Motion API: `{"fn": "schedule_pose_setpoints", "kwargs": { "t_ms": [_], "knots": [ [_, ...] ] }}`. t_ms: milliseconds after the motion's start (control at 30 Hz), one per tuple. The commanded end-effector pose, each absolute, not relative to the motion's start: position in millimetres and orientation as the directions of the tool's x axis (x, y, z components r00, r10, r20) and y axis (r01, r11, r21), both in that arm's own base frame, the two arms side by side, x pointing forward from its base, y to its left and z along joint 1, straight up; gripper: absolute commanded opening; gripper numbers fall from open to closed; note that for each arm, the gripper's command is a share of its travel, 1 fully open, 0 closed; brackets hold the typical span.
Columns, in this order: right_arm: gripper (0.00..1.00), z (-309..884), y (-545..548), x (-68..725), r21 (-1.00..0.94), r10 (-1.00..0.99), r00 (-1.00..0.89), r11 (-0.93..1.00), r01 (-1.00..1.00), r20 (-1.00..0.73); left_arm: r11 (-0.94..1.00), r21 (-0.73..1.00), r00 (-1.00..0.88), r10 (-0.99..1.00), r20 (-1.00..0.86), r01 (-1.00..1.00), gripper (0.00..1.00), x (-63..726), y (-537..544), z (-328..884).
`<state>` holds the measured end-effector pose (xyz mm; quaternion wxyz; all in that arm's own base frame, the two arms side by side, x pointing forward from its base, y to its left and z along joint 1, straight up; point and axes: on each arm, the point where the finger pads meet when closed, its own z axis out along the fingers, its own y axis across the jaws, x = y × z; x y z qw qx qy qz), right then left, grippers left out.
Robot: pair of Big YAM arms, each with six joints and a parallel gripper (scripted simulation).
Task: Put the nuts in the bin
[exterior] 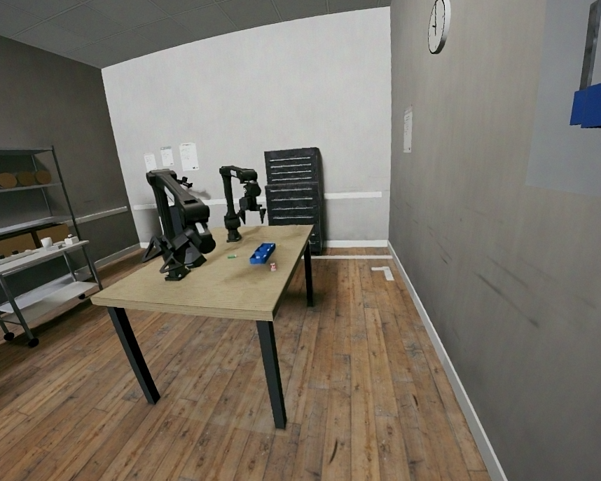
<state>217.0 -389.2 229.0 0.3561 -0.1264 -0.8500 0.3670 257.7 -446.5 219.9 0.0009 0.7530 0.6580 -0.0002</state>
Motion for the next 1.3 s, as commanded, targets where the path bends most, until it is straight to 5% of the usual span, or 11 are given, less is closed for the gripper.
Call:
{"fn": "schedule_pose_setpoints", "kwargs": {
  "t_ms": [0,1267],
  "knots": [
    [1.00,233,-392,213,-0.720,0.488,-0.713,0.694,-0.033,0.504,-0.134,0.023,0.135,0.990,-0.031,0.991,1.00,261,-455,234],
    [1.00,233,-392,213,-0.720,0.488,-0.713,0.694,-0.033,0.504,-0.136,0.006,0.136,0.991,-0.007,0.991,1.00,256,-458,220]
  ]
}}
